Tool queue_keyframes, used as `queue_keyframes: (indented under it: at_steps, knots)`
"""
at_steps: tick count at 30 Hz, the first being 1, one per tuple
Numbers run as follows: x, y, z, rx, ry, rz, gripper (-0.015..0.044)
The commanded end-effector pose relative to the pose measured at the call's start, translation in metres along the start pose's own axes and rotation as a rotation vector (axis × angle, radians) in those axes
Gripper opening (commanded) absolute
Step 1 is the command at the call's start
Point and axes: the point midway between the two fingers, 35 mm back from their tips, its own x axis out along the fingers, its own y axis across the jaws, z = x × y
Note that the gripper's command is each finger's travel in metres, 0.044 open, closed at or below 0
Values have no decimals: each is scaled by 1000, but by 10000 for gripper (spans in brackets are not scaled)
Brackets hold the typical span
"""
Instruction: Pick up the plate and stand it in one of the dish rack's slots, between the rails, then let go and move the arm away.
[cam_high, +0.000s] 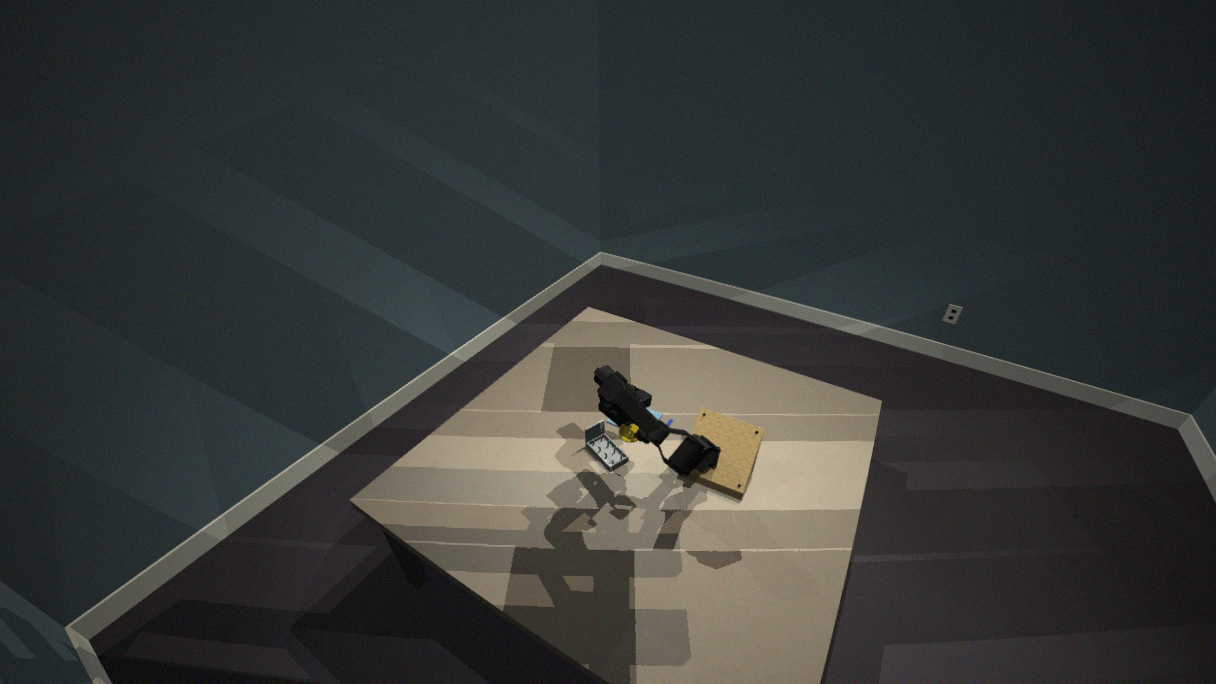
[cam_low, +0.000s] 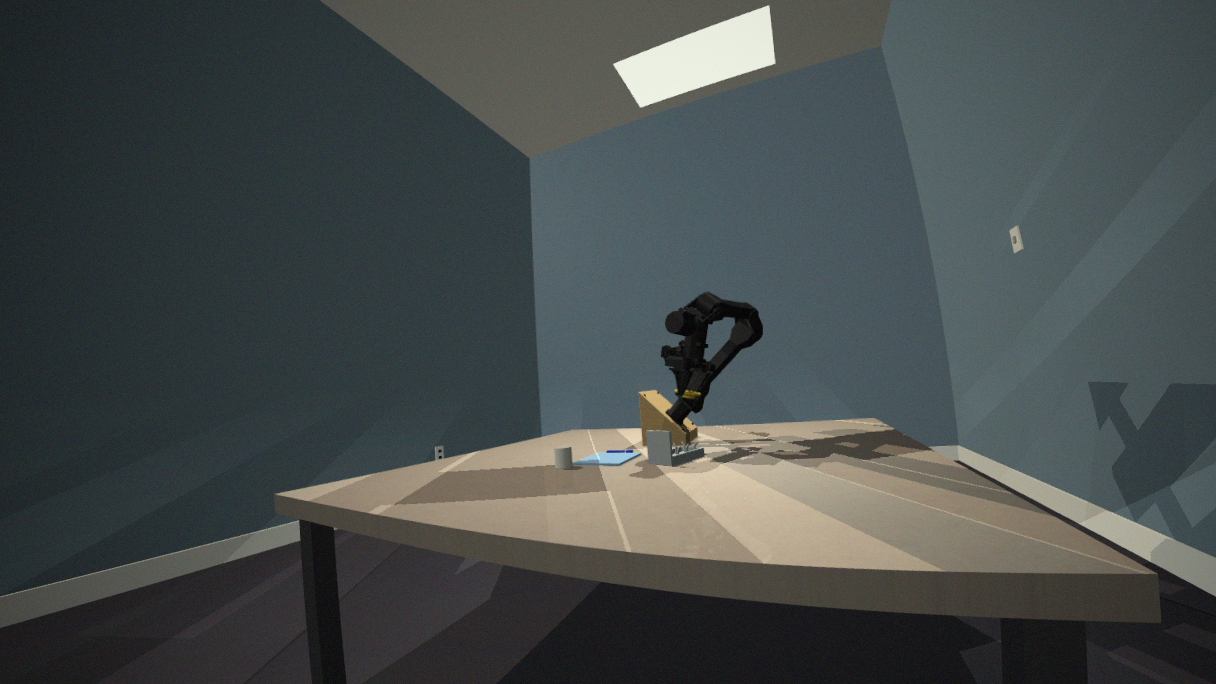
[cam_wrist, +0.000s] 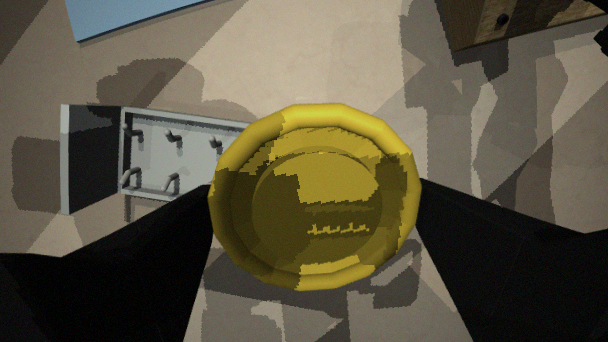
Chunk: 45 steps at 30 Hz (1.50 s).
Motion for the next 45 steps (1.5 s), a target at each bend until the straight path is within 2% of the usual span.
queue_keyframes:
  at_steps: [1,23,45]
  knots:
    - [12,-3,4,-56,-86,-5,0]
    - [58,1,19,-391,-505,69,0]
    - [81,12,11,-682,-828,305,0]
